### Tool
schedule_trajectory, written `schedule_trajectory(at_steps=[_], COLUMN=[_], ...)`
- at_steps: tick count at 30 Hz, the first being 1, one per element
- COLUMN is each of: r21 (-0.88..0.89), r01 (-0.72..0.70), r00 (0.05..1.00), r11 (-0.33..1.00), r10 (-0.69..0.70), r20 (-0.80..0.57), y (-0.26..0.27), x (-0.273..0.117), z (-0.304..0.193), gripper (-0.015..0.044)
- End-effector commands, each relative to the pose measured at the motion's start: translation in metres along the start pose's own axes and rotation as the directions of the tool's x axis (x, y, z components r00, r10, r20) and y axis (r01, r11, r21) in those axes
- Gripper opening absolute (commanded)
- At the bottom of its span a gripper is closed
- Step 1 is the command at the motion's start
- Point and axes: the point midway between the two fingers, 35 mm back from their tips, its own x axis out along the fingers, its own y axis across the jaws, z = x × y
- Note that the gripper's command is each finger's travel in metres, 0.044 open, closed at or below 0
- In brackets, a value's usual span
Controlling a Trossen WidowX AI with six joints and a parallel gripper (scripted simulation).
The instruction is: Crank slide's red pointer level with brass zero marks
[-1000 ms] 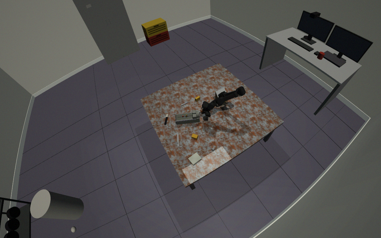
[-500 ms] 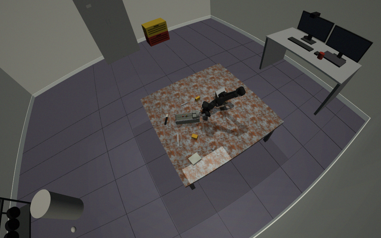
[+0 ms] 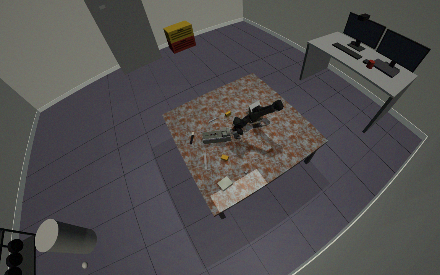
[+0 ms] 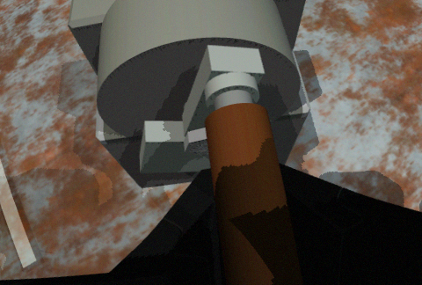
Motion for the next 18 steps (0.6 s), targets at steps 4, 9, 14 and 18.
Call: schedule_trajectory(at_steps=[4,9,14,18], r21=[0.006,0.006,0.006,0.006], r01=[0.027,0.027,0.027,0.027], r00=[1.000,1.000,1.000,1.000], r11=[1.000,1.000,1.000,1.000], r10=[-0.027,-0.027,-0.027,-0.027], r20=[-0.003,-0.003,-0.003,-0.003], y=[-0.0091,-0.0096,-0.0102,-0.0107], x=[0.0021,0.0024,0.0028,0.0031], z=[-0.0022,-0.0025,-0.0029,-0.0032], gripper=[0.0000,0.0000,0.0000,0.0000])
